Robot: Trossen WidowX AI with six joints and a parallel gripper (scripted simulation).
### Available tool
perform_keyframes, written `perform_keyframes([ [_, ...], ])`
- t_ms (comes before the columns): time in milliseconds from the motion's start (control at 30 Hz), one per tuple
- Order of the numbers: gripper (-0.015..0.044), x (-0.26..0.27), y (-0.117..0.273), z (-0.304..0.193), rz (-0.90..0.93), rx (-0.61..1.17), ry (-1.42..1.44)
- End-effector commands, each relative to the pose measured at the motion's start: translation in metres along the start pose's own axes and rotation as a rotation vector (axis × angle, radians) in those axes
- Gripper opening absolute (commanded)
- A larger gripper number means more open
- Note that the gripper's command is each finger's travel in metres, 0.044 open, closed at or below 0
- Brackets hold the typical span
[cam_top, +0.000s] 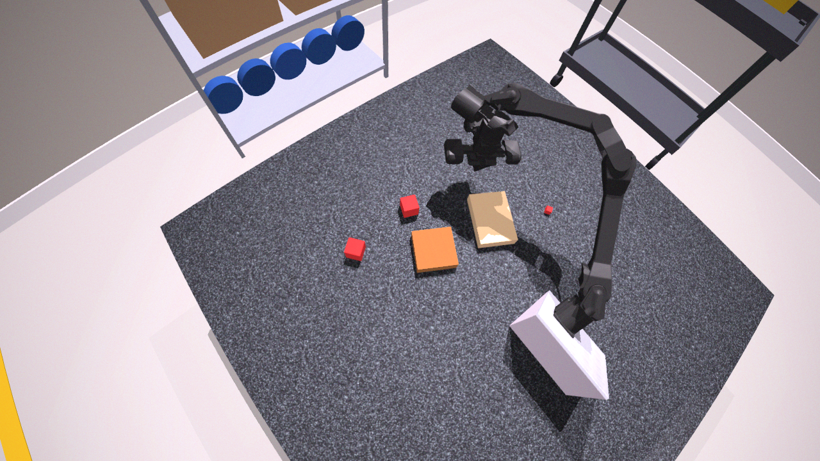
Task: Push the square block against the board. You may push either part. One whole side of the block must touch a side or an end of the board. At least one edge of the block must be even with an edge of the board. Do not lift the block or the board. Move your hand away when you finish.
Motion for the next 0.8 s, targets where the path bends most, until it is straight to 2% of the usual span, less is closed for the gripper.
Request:
perform_keyframes([
  [0, 0.0, -0.016, -0.003, -0.019, -0.006, 0.02, 0.059],
  [167, 0.0, -0.024, -0.007, -0.029, -0.006, 0.025, 0.086],
  [267, 0.0, -0.024, -0.047, -0.029, -0.007, 0.024, 0.086],
  [333, 0.0, -0.025, -0.059, -0.03, -0.009, 0.024, 0.086],
  [767, 0.0, -0.023, -0.058, -0.036, -0.009, 0.024, 0.086],
])
Point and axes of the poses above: the point midway between the two fingers, 35 mm back from their tips, its own y axis back along the fingers, its own x axis across the jaws, z = x × y, the point moved 8 cm from there along y, back along the fingers, and after that the axes turned 15 degrees about y, right-handed, at the moved point
